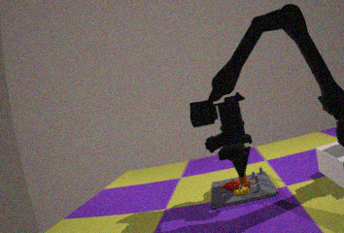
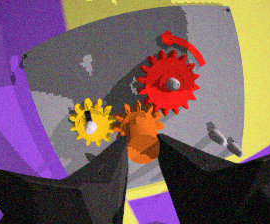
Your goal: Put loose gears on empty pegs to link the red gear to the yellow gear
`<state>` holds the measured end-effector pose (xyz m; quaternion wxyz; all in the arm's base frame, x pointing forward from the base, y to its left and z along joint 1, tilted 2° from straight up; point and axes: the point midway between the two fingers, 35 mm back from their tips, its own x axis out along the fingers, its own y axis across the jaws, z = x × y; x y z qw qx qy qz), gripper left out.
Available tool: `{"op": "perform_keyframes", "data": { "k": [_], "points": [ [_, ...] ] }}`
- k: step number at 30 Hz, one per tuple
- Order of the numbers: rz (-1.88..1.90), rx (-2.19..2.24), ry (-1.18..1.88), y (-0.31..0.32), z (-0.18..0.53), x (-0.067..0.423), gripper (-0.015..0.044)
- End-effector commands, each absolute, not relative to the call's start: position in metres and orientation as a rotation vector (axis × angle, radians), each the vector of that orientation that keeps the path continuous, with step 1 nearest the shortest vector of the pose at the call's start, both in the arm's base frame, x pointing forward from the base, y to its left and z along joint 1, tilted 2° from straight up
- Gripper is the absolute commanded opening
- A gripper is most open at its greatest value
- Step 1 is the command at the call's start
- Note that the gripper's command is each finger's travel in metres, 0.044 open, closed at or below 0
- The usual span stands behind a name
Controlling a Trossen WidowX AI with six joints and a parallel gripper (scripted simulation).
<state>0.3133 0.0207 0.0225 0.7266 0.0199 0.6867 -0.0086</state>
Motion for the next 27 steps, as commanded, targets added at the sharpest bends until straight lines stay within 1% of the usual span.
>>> {"op": "perform_keyframes", "data": {
  "k": [1,12,18,23,24,27],
  "points": [
    [0.041,-0.017,1.513,0.0214,0.0216,0.3134,0.0000],
    [0.268,-0.257,1.495,0.0206,0.0188,0.3129,0.0000],
    [0.266,-0.256,1.495,0.0207,0.0173,0.3137,0.0000],
    [0.226,-0.213,1.500,0.0208,0.0183,0.3136,0.0131],
    [0.210,-0.197,1.502,0.0208,0.0187,0.3135,0.0140],
    [0.171,-0.155,1.505,0.0208,0.0212,0.3134,0.0140]
  ]
}}
